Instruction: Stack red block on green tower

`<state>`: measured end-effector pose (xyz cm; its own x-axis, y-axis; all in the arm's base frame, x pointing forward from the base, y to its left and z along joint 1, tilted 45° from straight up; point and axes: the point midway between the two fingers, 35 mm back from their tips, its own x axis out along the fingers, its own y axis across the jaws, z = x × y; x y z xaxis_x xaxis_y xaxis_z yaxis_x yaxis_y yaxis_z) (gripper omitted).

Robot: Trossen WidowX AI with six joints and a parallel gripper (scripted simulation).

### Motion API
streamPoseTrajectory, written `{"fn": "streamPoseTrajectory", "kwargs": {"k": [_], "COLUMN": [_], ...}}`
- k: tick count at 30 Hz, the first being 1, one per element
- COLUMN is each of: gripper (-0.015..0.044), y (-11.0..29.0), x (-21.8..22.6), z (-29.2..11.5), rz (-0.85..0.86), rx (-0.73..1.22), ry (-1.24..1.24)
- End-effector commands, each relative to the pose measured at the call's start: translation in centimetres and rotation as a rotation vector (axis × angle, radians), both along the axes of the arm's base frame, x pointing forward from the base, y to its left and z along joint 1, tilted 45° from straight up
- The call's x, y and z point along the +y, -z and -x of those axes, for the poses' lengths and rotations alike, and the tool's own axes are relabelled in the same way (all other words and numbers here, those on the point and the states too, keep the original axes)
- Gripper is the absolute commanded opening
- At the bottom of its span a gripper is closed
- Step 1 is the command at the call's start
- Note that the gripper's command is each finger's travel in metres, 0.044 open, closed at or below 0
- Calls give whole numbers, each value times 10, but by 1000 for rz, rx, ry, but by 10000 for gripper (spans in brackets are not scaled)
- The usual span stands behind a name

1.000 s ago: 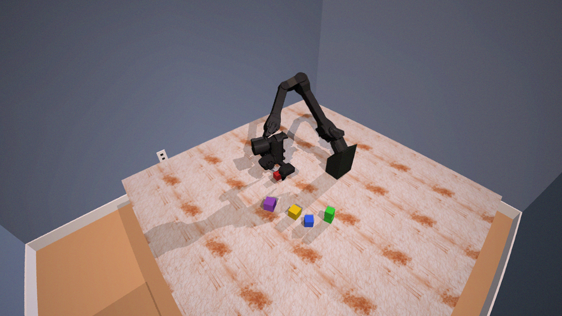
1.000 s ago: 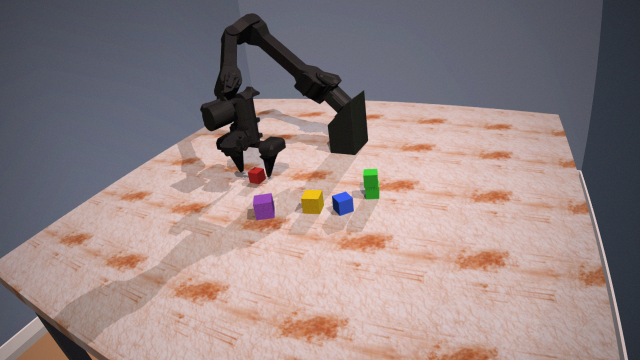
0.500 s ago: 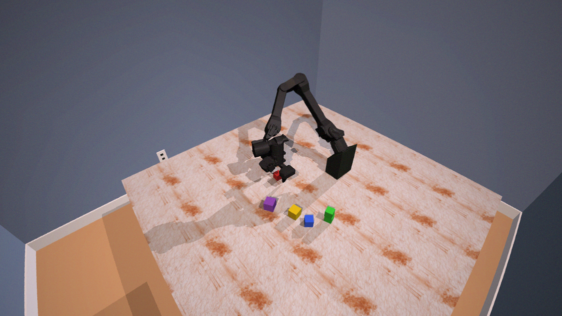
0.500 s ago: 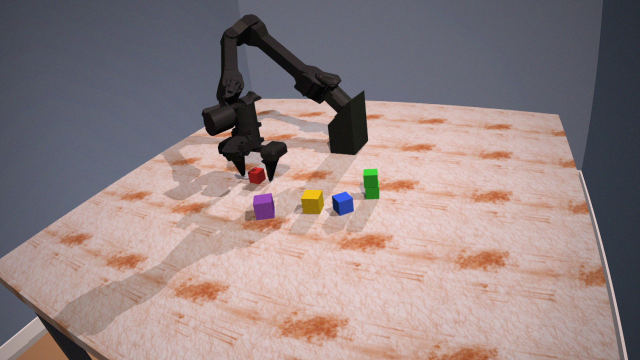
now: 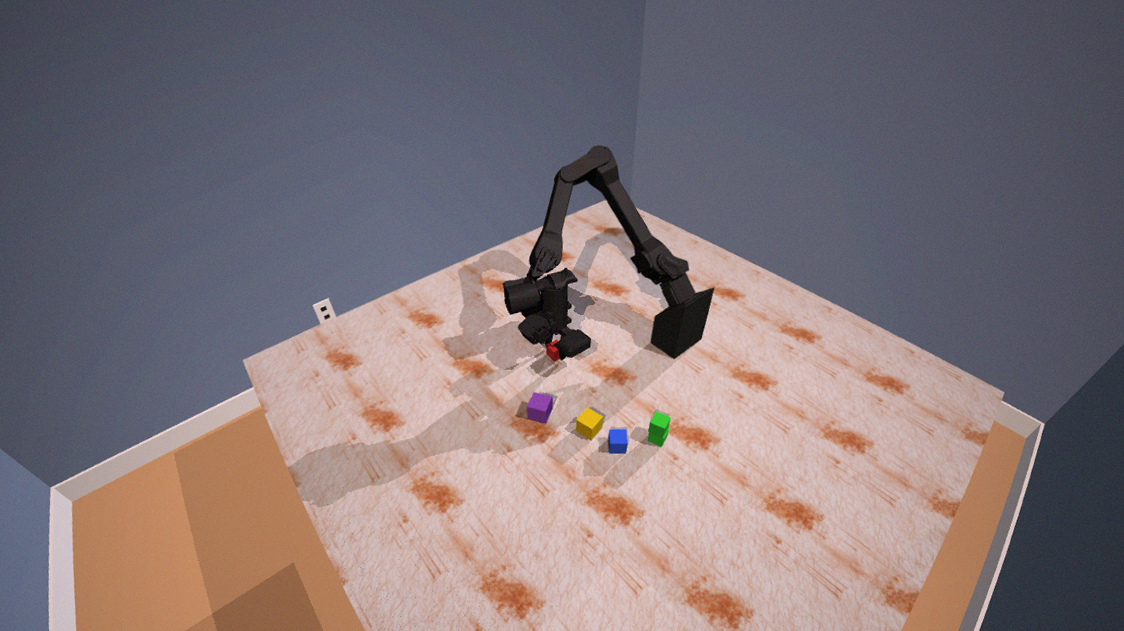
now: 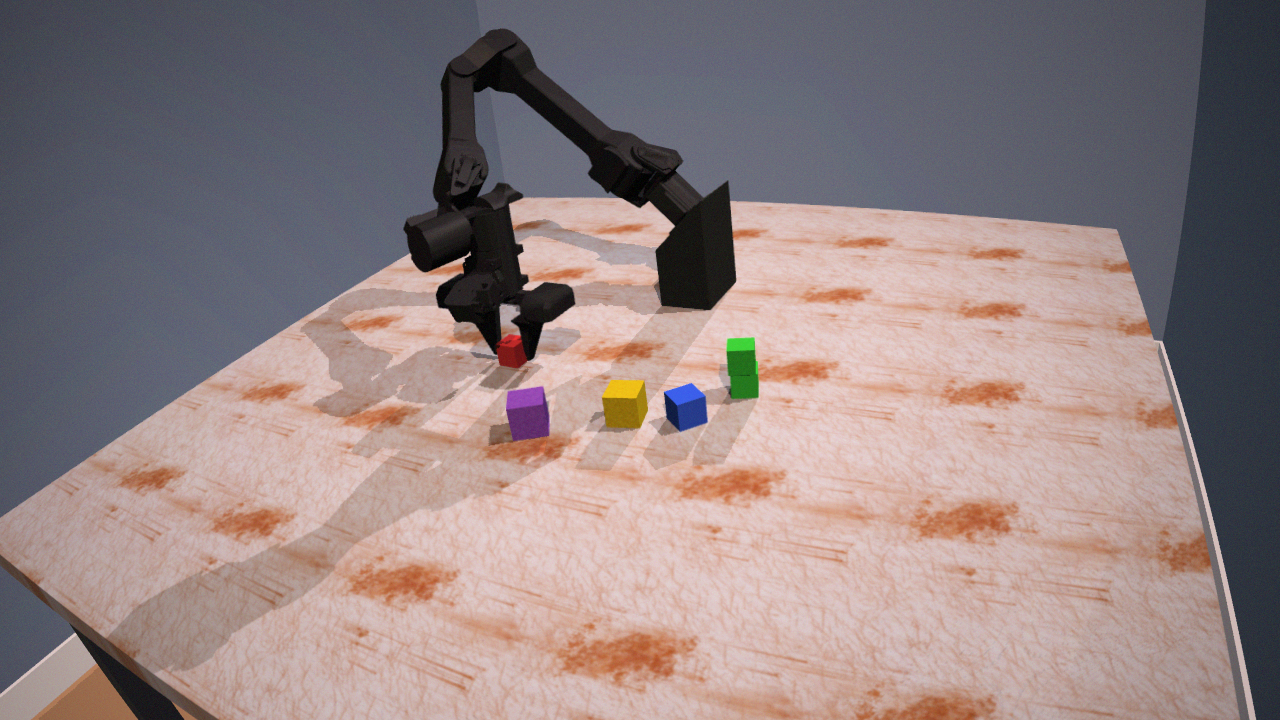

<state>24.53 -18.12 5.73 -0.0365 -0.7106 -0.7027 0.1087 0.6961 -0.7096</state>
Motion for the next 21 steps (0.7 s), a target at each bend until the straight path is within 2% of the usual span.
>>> {"fn": "streamPoseTrajectory", "kwargs": {"k": [1,2,9,12,21], "gripper": [151,125,78,0,0], "y": [1,1,1,-3,-32], "x": [1,1,1,4,32], "z": [0,0,0,-1,-2], "rz": [-5,-5,-5,-5,-7], "rx": [0,0,0,0,0], "ry": [-3,-3,-3,-3,-3]}}
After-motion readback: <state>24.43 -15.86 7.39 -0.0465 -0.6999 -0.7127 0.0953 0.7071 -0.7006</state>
